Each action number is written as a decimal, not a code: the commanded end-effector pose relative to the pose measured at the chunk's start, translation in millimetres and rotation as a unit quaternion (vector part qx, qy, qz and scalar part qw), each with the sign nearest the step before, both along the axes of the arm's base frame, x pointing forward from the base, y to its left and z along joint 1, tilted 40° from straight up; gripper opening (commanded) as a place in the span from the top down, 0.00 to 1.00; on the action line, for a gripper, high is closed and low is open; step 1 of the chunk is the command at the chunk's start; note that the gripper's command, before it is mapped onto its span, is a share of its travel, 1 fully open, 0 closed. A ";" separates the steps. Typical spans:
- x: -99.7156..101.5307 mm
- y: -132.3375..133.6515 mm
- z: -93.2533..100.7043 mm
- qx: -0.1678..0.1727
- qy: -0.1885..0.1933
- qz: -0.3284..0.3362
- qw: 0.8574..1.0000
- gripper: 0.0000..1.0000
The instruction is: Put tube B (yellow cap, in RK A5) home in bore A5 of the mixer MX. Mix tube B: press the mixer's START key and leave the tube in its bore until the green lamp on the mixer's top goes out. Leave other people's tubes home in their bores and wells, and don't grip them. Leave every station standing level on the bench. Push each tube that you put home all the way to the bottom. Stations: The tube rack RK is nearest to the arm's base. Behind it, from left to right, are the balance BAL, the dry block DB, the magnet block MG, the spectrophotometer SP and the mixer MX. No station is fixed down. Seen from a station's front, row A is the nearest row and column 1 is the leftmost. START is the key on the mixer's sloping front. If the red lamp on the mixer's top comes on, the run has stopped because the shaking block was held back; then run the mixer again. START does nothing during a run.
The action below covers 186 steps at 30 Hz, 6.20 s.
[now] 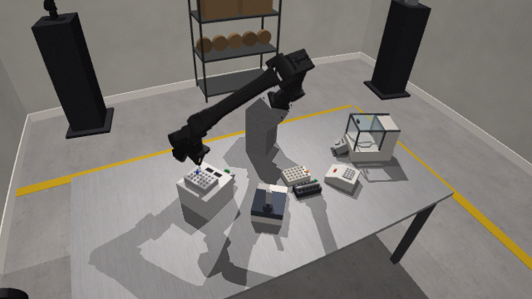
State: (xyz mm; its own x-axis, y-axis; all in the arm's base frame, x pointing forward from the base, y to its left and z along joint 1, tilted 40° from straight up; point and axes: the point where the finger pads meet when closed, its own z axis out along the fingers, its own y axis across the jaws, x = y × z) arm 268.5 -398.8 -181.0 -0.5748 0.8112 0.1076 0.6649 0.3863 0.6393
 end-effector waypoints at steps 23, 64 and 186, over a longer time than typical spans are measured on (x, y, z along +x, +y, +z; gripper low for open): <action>-4.4 -17.2 6.6 -0.017 -0.005 -0.024 1.000 0.91; -6.0 -20.7 7.8 -0.020 -0.006 -0.025 0.999 0.91; -7.4 -20.4 6.2 -0.021 -0.007 -0.022 1.000 0.91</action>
